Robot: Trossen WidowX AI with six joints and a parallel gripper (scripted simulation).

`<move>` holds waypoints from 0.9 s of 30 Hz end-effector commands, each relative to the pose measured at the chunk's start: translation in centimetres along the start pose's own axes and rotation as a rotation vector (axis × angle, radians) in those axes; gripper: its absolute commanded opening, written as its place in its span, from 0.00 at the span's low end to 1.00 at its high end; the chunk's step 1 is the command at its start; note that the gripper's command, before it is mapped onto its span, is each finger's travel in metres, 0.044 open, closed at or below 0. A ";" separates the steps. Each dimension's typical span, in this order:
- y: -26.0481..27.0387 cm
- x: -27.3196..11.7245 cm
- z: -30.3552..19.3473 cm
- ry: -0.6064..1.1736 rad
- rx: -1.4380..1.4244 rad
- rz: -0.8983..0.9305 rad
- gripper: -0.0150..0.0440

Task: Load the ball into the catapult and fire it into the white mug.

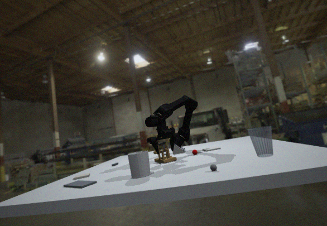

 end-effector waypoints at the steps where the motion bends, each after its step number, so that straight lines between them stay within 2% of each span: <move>1: 0.1 0.7 -0.1 0.001 0.005 0.006 1.00; 11: 0.2 2.1 -0.2 0.000 0.005 0.007 1.00; 22: 0.1 1.7 -0.1 0.001 0.000 0.002 0.51; 27: 0.1 1.7 -0.1 0.001 0.000 0.002 0.45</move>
Point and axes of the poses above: the point midway between the two fingers, 35 mm back from their tips, its own x axis out along the fingers, its own y axis across the jaws, z = x × y, the point moved 1 cm from there along -x, back along the fingers, and after that the axes turned 15 degrees about x, right-handed, at the moved point
